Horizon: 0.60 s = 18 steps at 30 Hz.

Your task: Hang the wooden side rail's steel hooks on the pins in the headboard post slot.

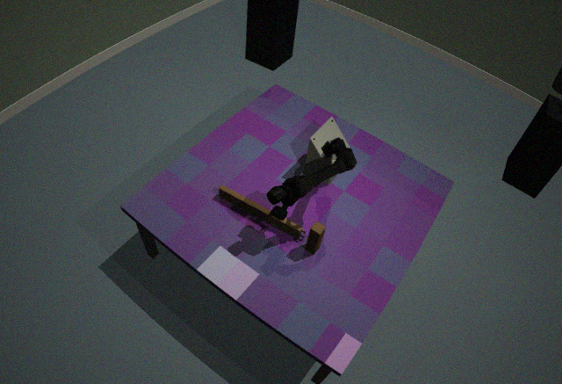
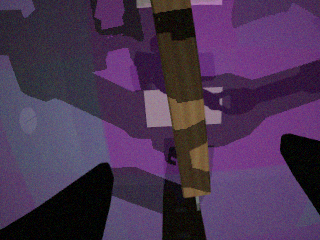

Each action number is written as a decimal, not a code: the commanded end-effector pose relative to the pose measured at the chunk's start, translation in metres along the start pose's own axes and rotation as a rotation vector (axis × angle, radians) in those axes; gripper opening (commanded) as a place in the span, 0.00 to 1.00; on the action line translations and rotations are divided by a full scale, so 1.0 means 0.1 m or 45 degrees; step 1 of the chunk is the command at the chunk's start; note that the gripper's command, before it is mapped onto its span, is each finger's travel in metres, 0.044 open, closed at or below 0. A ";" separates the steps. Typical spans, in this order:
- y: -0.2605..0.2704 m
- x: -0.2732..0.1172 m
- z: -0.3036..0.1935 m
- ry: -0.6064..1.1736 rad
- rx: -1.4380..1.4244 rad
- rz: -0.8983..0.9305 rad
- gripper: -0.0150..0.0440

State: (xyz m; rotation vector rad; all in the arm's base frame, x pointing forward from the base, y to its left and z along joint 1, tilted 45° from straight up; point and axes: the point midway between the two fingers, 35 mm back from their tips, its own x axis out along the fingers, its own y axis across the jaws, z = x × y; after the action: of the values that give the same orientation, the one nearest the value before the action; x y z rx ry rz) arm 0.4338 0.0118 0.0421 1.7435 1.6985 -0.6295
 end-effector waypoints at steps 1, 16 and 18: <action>-0.01 0.24 -0.01 -0.001 -0.004 -0.011 1.00; -0.01 0.54 -0.01 0.001 -0.004 -0.011 1.00; -0.01 0.58 -0.01 0.001 -0.004 -0.011 1.00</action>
State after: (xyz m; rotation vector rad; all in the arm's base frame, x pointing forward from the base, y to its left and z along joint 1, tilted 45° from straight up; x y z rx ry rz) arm 0.4372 0.0483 0.0066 1.7332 1.6986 -0.6252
